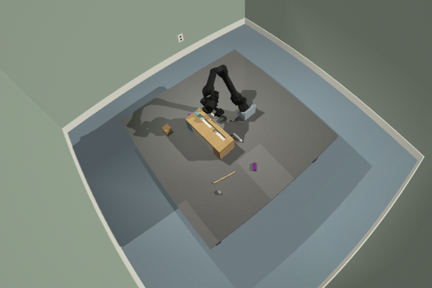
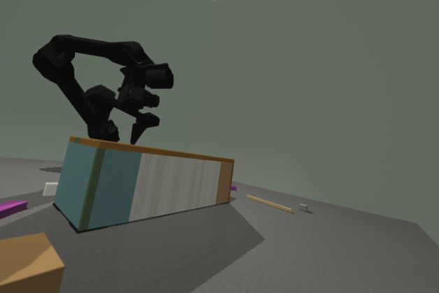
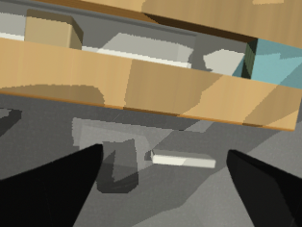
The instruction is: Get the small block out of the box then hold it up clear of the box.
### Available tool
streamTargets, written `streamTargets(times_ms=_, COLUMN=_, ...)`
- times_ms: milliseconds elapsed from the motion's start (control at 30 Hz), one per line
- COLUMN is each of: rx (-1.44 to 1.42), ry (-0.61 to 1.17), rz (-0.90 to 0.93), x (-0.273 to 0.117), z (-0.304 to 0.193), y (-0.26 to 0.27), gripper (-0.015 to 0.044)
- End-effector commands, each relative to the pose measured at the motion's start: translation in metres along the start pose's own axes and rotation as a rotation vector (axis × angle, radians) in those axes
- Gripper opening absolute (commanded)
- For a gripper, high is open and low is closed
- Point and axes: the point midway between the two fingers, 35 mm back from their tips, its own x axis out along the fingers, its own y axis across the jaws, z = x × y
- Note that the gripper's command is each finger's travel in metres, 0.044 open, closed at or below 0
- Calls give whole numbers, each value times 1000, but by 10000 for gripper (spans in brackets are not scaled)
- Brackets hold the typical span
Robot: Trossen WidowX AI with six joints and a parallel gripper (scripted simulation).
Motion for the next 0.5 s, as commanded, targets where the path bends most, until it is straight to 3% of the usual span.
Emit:
streamTargets(times_ms=0, rx=646, ry=67, rz=27, x=-22, z=27, y=51, gripper=400)
streamTargets(times_ms=467, rx=1200, ry=122, rz=-55, x=-29, z=39, y=91, gripper=400)
